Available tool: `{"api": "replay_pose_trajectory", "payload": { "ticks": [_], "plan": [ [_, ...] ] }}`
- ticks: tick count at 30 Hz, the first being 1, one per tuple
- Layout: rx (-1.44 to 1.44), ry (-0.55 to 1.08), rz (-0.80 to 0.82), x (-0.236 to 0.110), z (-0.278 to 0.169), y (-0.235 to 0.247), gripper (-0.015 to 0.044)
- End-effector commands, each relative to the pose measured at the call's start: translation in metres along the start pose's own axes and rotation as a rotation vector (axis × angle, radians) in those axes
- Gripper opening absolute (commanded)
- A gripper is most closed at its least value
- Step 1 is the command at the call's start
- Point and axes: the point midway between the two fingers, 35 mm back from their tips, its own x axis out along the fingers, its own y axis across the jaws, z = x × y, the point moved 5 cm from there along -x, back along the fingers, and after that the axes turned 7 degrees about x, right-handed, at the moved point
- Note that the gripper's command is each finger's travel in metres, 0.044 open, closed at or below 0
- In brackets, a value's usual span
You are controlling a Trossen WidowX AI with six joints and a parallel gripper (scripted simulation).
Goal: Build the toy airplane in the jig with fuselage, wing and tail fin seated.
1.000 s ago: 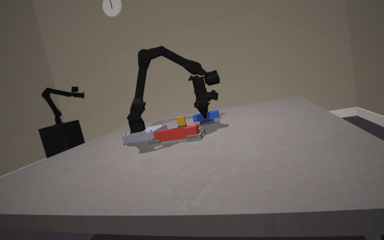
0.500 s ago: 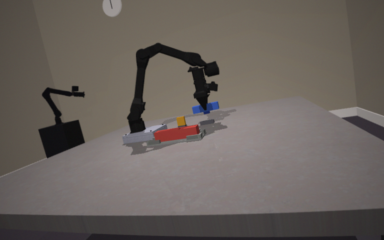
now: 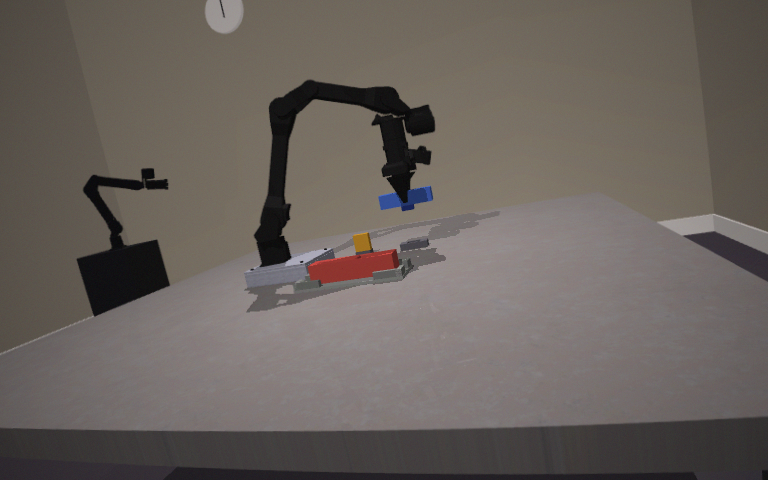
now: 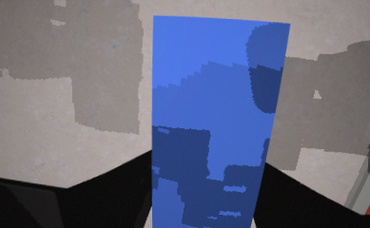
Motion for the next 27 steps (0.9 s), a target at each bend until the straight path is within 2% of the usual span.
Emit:
{"api": "replay_pose_trajectory", "payload": {
  "ticks": [1,7,27],
  "plan": [
    [-0.001,-0.007,-0.003,-0.017,-0.001,-0.001,0.0000],
    [-0.002,0.000,-0.008,-0.031,-0.004,-0.003,0.0000],
    [-0.310,0.001,-0.013,-0.022,0.007,-0.059,0.0000]
  ]
}}
